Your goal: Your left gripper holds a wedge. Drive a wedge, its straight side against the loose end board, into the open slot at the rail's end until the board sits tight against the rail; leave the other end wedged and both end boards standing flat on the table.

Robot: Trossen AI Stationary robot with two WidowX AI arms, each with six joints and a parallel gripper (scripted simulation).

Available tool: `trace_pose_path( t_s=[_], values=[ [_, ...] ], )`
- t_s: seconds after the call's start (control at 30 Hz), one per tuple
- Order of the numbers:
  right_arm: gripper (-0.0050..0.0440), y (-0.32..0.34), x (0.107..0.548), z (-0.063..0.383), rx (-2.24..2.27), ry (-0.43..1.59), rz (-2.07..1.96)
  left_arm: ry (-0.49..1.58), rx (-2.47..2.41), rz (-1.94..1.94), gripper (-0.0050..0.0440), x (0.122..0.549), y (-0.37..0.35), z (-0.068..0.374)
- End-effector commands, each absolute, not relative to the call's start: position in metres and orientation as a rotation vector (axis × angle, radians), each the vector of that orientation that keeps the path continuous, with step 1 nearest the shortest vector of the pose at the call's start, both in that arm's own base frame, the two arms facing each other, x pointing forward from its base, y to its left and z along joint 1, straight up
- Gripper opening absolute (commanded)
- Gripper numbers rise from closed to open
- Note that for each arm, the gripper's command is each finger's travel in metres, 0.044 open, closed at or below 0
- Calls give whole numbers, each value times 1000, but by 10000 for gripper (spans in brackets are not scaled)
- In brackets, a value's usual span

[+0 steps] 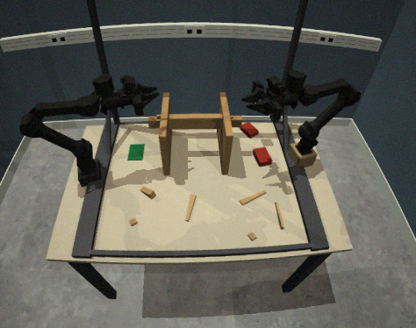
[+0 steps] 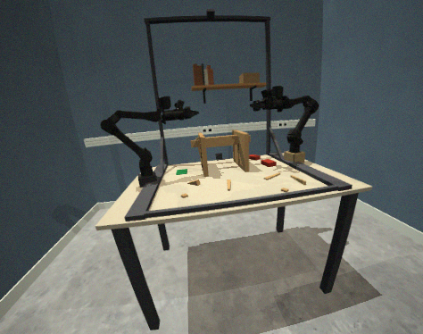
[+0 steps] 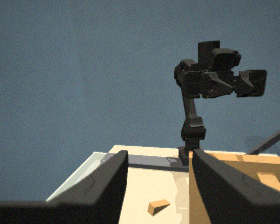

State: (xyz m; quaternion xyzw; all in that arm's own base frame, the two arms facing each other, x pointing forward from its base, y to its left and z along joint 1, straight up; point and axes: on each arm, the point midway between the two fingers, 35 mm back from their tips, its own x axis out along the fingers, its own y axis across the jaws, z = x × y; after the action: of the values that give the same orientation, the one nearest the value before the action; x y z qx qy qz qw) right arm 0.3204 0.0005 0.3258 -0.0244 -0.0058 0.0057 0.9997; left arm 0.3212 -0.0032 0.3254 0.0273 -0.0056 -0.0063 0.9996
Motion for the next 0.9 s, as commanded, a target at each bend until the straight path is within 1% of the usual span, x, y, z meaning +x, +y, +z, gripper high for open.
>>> trace_pose_path(
  t_s=[0.0, 0.23, 0.27, 0.43, 0.47, 0.53, 0.87],
  values=[
    [187, 0, 314, 332, -11, -66, -5, -63, 11, 8, 188, 315, 1, 330],
    [187, 0, 313, 335, 4, -85, -5, -78, -4, 7, 188, 313, 1, 332],
    [187, 0, 314, 329, 3, -68, 0, -59, -4, 0, 188, 316, 0, 326],
    [187, 0, 314, 326, 2, -61, 2, -53, -2, -1, 188, 314, 0, 324],
    [187, 0, 314, 326, 3, -60, 2, -53, -3, -1, 100, 314, 0, 324],
    [187, 0, 314, 333, 3, -75, 3, -53, -3, 0, 100, 314, 0, 324],
    [187, 0, 315, 334, 4, -73, 3, -57, -4, 0, 100, 315, 1, 326]
  ],
)
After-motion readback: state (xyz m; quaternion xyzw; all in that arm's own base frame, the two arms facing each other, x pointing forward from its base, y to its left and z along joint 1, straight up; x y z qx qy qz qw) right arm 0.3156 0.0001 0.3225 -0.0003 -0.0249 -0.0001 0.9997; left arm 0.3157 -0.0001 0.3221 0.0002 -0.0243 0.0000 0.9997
